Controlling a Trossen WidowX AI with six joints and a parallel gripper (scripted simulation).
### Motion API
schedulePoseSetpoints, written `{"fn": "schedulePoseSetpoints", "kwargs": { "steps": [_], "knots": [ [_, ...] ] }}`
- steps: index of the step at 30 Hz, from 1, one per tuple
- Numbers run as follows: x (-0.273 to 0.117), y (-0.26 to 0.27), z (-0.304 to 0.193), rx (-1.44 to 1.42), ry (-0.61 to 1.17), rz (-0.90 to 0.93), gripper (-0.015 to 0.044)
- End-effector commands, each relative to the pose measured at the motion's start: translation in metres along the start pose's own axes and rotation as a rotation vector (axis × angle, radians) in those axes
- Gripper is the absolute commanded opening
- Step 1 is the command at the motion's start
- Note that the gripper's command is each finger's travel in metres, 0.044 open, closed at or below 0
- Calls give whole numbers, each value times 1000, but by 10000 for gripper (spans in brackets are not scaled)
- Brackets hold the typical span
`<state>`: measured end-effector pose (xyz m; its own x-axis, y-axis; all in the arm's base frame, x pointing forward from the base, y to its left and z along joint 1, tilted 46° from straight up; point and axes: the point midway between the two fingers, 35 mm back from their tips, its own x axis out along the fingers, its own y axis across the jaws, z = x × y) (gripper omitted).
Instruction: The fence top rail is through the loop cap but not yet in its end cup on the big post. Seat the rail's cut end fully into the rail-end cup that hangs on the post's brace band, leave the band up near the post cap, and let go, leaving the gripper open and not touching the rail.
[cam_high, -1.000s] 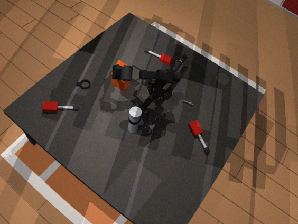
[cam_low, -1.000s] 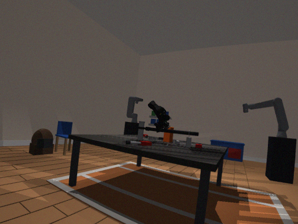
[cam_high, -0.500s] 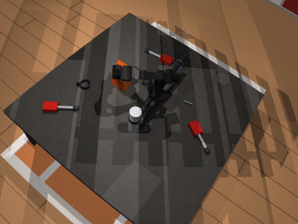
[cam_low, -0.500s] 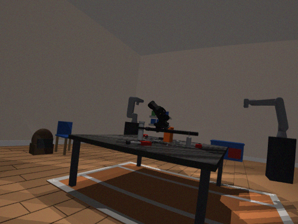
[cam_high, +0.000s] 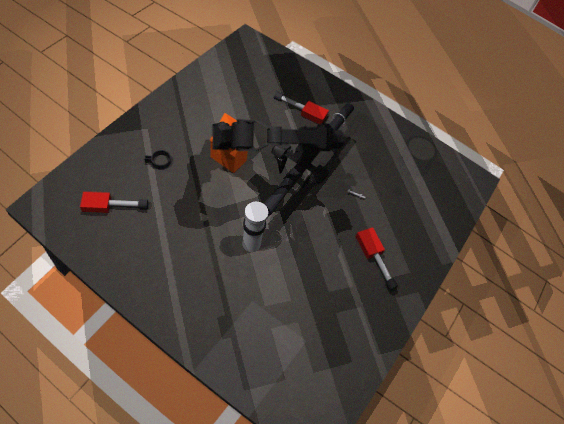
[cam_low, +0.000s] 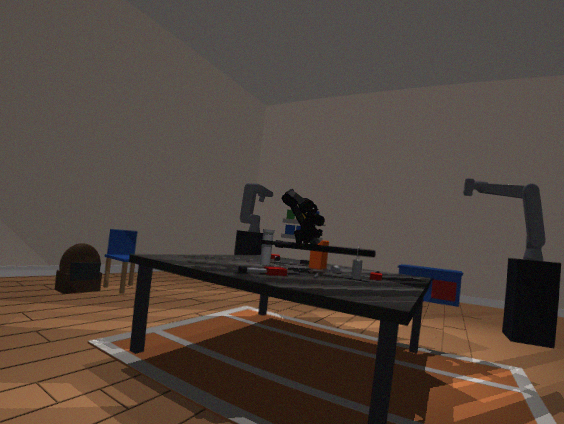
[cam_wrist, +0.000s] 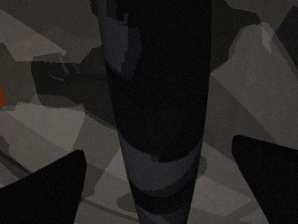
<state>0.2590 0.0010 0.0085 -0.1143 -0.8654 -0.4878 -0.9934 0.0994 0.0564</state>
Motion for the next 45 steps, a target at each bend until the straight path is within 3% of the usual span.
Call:
{"fn": "schedulePoseSetpoints", "kwargs": {
  "steps": [1, 9, 15, 45],
  "knots": [
    [-17, 0, 10, 5, -6, -1, 440],
    [-32, 2, 16, -19, 3, -8, 440],
    [-69, 5, 20, -132, 39, -11, 440],
    [-69, 5, 20, -132, 39, -11, 440]
  ]
}}
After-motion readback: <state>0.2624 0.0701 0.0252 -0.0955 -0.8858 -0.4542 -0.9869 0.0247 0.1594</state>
